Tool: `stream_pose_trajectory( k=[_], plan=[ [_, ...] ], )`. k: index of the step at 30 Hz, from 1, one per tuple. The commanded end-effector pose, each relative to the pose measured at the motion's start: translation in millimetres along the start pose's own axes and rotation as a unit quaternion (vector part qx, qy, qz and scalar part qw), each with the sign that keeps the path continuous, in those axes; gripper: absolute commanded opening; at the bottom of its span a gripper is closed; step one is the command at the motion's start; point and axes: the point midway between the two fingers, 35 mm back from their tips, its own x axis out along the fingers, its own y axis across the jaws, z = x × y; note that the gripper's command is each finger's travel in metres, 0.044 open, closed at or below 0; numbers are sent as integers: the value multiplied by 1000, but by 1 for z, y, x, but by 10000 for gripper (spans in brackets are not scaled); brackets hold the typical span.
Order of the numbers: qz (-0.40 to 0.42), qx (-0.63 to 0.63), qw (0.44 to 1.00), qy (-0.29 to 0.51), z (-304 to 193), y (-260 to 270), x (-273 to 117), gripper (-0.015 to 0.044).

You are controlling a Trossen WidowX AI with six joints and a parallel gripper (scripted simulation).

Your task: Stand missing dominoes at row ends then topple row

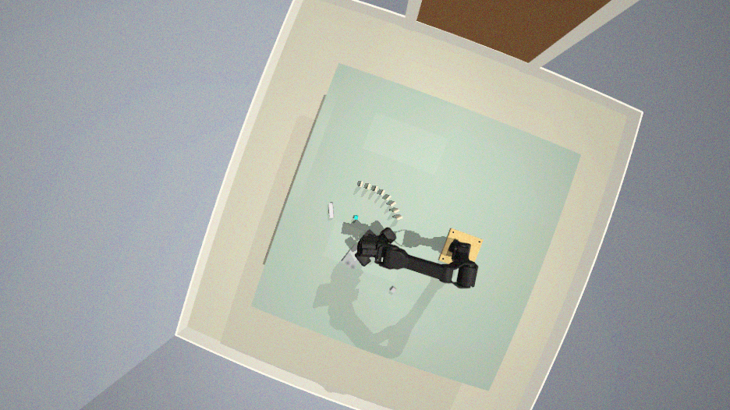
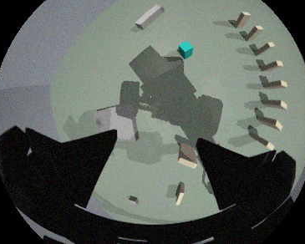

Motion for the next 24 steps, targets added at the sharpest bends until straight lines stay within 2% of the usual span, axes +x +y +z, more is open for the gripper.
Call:
stream_pose_trajectory(
  k=[1, 15, 24],
  plan=[
    [-165, 92, 982, 29, -28, -16, -47, 440],
    [-165, 92, 982, 29, -28, -16, -45, 440],
    [-165, 92, 982, 29, -33, -35, 11, 440]
  ],
)
